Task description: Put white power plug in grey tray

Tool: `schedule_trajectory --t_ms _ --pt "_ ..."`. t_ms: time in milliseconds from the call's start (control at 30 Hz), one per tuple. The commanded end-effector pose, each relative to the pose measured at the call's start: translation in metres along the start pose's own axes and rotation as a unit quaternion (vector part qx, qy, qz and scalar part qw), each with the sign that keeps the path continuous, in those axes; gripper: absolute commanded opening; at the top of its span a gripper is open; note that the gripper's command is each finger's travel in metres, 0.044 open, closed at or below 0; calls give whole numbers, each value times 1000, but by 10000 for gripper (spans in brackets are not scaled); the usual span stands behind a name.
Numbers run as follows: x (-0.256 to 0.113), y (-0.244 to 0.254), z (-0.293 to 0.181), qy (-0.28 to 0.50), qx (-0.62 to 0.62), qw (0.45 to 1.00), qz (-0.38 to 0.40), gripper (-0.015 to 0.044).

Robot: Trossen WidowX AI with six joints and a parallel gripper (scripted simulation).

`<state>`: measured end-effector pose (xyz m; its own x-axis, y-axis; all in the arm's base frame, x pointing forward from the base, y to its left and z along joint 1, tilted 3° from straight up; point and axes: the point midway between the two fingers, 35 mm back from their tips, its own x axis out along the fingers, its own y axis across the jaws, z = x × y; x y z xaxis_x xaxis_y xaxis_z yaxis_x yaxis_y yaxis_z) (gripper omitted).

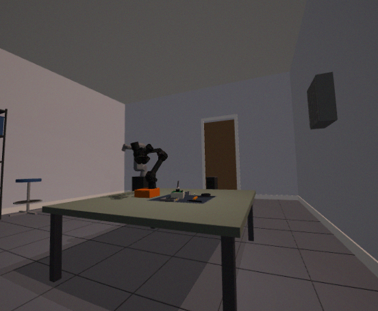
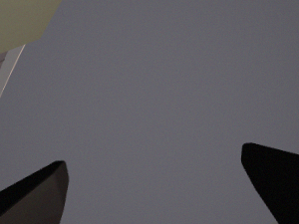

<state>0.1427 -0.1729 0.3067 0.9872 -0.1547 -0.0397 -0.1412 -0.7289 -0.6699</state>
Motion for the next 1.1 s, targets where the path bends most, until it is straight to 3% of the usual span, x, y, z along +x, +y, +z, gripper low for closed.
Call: schedule_trajectory --t_ms 0,167,367,567,833,967,1067 --pt "0 0 0 0 0 1000 0 426" --pt "10 1 -1 -9 58 998 7 430" --pt "34 8 8 -38 331 942 36 430" --pt "21 3 4 -25 200 979 17 430" --pt "21 3 4 -24 197 980 17 430" --pt "31 5 9 -37 316 948 31 430" --pt "45 9 17 -49 464 882 60 430"
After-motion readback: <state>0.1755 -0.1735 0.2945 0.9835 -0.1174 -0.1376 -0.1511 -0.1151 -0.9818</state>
